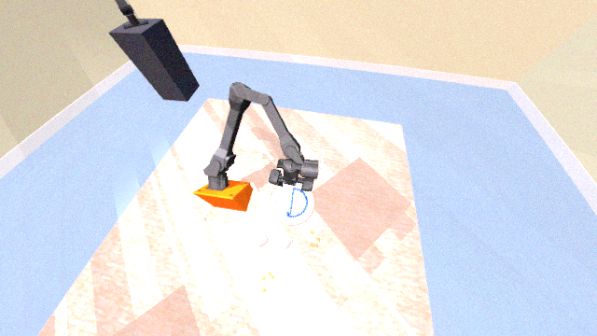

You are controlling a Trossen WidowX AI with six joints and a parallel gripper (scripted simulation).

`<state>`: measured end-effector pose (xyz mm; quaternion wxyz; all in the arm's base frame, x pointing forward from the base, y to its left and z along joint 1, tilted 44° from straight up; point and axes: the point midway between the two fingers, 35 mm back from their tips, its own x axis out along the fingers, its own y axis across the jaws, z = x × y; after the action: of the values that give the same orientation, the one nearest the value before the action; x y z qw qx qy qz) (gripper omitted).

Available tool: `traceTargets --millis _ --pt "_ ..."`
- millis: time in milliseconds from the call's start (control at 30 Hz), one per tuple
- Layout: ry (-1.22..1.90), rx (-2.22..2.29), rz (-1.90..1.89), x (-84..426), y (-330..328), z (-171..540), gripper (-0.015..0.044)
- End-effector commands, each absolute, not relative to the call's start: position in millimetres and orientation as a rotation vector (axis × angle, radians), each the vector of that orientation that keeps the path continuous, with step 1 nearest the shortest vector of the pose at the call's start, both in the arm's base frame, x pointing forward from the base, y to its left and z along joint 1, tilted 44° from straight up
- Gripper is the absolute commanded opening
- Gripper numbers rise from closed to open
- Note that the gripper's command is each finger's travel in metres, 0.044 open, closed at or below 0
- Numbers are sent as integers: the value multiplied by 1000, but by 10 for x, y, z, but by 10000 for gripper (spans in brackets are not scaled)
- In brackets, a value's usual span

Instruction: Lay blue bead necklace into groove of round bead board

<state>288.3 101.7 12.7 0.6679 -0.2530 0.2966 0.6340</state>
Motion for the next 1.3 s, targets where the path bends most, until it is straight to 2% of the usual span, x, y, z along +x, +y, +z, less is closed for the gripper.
traceTargets --millis 0,33,433,1267 --pt "663 -573 1432 2890 1018 137 440" --pt "663 -573 1432 2890 1018 137 440" --pt "757 -466 1373 2954 721 281 125" --pt "755 -466 1373 2961 955 43 120"
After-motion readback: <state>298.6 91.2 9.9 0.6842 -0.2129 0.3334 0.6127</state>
